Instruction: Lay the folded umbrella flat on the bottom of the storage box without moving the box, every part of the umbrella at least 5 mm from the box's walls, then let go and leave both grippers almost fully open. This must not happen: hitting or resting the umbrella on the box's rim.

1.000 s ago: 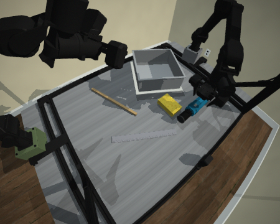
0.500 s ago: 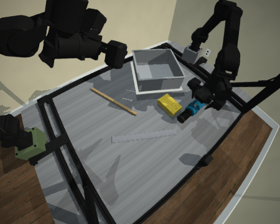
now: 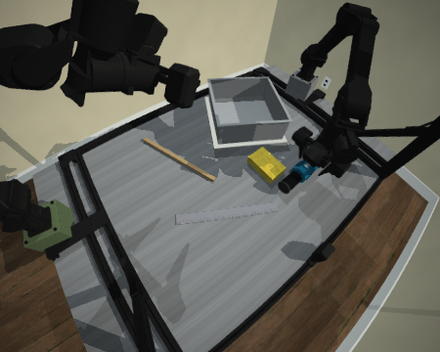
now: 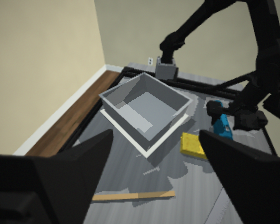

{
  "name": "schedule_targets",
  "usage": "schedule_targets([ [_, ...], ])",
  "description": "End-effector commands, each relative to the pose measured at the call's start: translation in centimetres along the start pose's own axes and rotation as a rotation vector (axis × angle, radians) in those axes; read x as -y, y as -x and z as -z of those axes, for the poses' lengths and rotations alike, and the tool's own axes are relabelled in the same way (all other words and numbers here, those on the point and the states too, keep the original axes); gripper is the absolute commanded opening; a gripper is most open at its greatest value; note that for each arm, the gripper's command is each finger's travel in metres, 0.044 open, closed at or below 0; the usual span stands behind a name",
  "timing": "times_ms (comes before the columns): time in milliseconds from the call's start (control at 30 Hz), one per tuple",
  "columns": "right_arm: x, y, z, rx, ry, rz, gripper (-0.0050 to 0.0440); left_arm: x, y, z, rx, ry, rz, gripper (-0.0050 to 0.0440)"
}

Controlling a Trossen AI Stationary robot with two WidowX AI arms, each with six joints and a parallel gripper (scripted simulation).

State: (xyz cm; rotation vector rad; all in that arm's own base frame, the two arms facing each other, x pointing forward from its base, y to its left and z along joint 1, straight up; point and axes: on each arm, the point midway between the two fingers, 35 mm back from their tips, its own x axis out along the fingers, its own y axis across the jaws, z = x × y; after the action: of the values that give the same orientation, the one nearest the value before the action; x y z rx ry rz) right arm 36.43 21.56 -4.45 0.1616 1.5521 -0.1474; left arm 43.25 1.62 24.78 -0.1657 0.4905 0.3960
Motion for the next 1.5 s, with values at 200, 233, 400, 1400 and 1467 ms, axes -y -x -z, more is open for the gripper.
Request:
schedule_targets([
  [200,0.3,-2.0,0.4,-0.012,0.006,0.010,0.0400,-0.1,0.0,-0.1,0.002,0.000,-0.002,0.0400],
  [233,0.3,-2.1,0.4,-0.012,0.006,0.010,0.0400,-0.1,0.0,-0.1,0.002,0.000,-0.002,0.0400],
  [400,0.3,-2.2,0.4,-0.012,0.006,0.010,0.0376,-0.1,0.0,-0.1,0.002,0.000,-0.002,0.0400],
  [1400,0.0,0.7,0.0,-0.012,0.006,0.010,0.0095,-0.1,0.0,-0.1,0.002,0.000,-0.002,0.0400],
  [1467,-0.1,2.4,-0.1,-0.012,0.006,0.010,0.0047,-0.1,0.0,-0.1,0.002,0.000,-0.002,0.0400],
])
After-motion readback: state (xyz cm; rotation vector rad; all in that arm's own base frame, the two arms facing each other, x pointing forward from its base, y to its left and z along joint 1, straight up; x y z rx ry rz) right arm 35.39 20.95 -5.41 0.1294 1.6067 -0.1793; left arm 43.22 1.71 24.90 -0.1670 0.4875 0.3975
